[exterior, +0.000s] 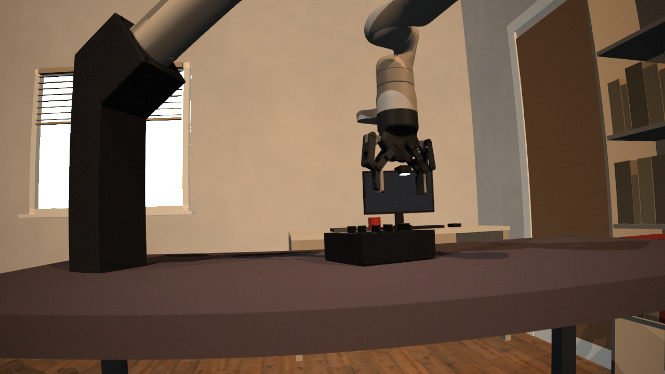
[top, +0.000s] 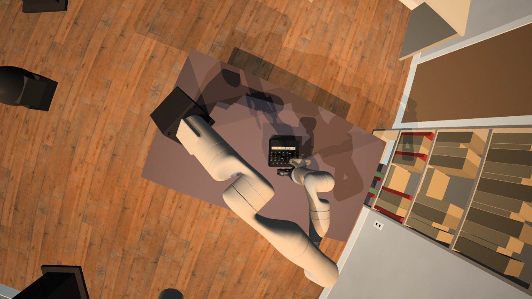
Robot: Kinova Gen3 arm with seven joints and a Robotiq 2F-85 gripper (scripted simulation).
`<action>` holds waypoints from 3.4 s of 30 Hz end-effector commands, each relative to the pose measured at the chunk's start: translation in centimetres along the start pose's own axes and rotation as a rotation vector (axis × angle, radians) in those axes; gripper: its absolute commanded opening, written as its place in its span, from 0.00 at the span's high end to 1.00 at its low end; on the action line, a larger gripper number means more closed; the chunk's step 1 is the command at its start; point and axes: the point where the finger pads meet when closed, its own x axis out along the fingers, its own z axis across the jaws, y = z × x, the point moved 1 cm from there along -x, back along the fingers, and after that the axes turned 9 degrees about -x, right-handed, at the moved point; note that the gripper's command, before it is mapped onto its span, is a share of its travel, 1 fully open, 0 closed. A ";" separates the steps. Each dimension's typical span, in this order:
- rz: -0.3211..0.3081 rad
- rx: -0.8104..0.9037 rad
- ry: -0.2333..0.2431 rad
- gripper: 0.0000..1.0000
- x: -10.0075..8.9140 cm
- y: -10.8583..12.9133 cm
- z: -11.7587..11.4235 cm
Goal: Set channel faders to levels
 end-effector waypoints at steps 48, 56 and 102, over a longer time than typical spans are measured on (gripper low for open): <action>0.014 -0.234 -0.009 0.00 -0.2 1.1 0.1; 0.025 -0.454 -0.018 0.00 -0.5 2.1 0.1; -0.038 -2.586 -0.083 0.00 -6.2 7.2 0.2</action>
